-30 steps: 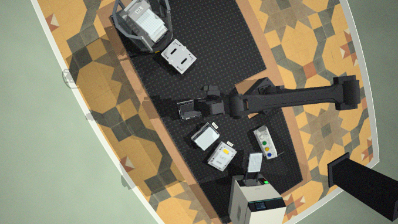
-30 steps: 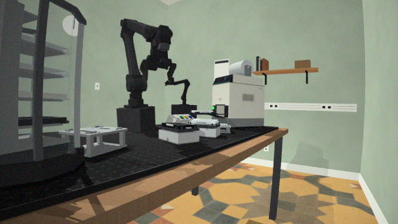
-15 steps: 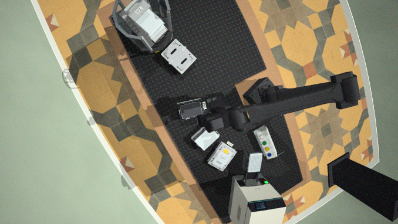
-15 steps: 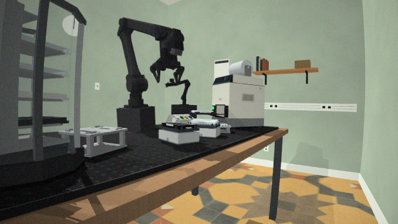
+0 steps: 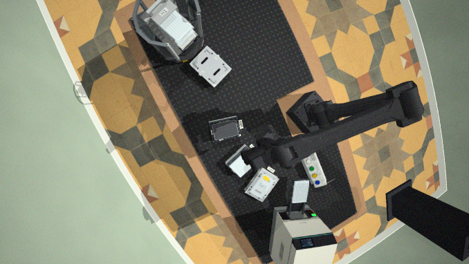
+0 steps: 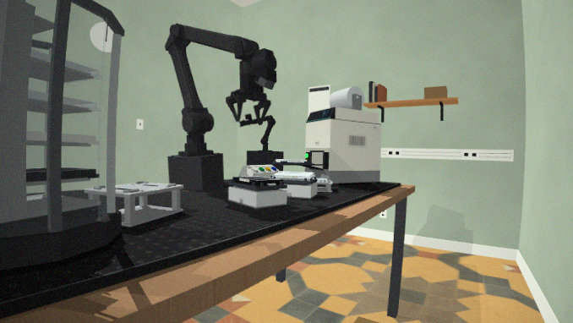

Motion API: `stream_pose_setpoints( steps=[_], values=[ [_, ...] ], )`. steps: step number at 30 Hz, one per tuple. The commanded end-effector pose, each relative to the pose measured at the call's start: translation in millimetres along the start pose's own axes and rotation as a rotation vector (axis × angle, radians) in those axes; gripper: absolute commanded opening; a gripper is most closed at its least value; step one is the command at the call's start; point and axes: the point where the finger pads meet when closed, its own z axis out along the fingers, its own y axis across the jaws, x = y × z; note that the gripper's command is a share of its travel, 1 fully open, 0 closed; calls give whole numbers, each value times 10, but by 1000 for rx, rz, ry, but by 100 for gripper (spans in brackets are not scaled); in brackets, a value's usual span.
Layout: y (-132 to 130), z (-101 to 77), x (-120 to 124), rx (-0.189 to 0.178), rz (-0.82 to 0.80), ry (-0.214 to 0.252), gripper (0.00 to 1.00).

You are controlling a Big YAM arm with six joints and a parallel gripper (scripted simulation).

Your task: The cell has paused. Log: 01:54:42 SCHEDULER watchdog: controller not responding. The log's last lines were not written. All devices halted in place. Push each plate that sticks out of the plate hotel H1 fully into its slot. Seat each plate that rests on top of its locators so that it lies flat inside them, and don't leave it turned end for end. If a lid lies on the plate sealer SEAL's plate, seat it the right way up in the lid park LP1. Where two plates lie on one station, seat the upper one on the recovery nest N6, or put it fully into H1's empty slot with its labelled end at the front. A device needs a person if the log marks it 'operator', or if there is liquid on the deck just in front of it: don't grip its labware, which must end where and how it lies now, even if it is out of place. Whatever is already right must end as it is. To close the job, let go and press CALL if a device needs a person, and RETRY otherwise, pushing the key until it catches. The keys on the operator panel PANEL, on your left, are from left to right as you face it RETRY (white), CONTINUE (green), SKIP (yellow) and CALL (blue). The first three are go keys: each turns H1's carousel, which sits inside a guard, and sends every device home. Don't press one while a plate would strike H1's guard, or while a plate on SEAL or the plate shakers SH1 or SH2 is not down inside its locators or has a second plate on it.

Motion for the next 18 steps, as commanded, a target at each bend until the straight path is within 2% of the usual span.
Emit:
stream_pose_setpoints(
  steps=[1, 4, 6, 7, 9, 10, 11, 12, 15, 16, 18],
  values=[
    [133, -228, -181, -16, -63, 0, 100],
    [173, -231, -147, -18, -72, 9, 100],
    [233, -231, -88, -25, -121, 54, 100],
    [262, -233, -60, -27, -130, 62, 100],
    [308, -327, -9, -28, -104, 33, 100],
    [337, -330, 19, -28, -104, 34, 100],
    [351, -175, 237, -22, -110, 80, 100],
    [375, -144, 307, -20, -111, 91, 100],
    [400, -146, 332, -20, -111, 91, 100],
    [388, -194, 185, -24, -107, 65, 100],
    [336, -172, 272, -20, -86, 80, 100]
  ],
)
